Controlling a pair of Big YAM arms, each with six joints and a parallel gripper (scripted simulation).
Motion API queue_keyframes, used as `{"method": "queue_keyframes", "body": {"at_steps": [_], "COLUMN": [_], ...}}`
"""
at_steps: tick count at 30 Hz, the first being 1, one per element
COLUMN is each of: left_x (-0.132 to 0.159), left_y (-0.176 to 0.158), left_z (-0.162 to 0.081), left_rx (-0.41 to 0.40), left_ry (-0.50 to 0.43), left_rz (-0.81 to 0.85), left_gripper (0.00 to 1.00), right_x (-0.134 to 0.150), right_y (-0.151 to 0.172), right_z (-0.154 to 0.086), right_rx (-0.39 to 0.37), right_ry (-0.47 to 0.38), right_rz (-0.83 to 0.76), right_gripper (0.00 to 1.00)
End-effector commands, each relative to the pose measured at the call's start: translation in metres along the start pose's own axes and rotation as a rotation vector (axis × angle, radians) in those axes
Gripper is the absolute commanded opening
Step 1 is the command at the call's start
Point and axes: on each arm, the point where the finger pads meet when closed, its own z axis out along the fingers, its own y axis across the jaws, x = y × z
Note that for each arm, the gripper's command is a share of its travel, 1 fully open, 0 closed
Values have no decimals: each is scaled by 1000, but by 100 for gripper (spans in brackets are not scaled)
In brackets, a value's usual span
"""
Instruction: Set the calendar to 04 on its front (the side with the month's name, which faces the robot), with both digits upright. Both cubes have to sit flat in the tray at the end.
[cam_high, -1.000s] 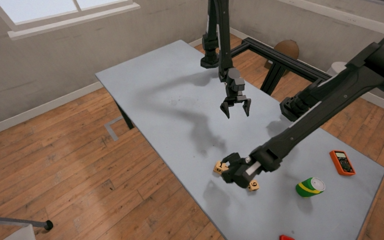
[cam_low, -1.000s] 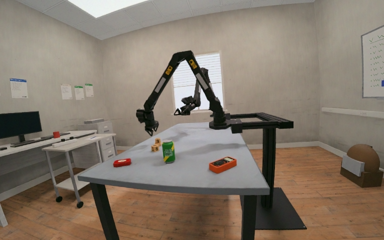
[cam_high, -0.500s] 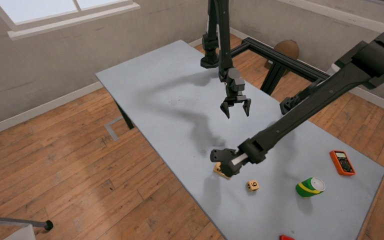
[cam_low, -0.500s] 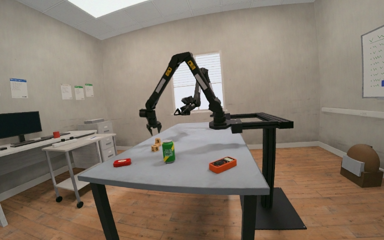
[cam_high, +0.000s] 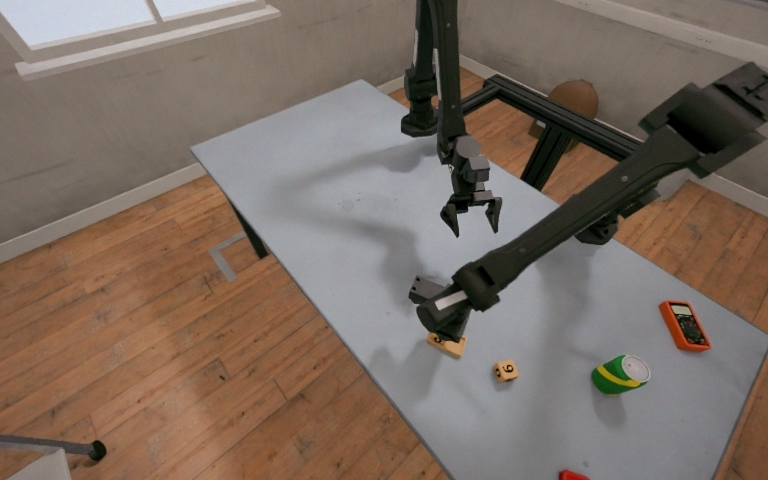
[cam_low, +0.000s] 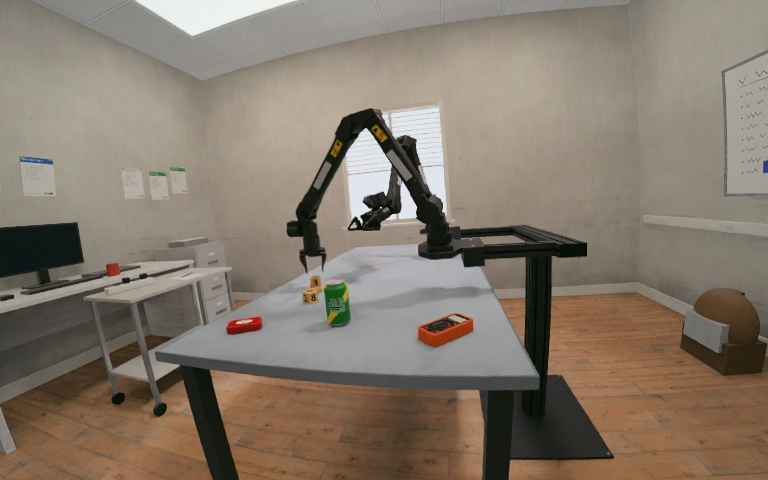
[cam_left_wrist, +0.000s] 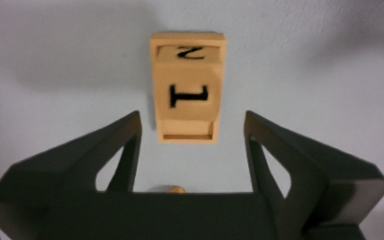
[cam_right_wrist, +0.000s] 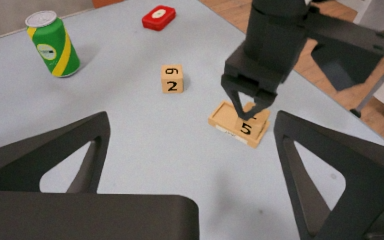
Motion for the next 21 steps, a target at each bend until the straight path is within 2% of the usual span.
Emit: {"method": "queue_keyframes", "body": {"at_steps": [1,3,10,13,21], "left_x": [-16,-11,-11,-6,-15], "left_y": [5,13,13,18,25], "left_z": [-1,-9,-9,7,18], "left_rx": [-4,-18,-17,-6,-17], "left_ry": [10,0,-2,4,-2], "left_rz": [49,32,27,20,32], "left_gripper": [64,64,64,64,64], "right_x": [-5,-5,-5,-5,-5], "right_y": [-3,-3,-3,-3,-3], "right_z": [3,3,3,3,3], "right_rx": [6,6,6,6,6], "right_ry": [-10,-10,-10,-10,-10], "right_rz": [6,6,6,6,6], "right_gripper": [100,100,100,100,100]}}
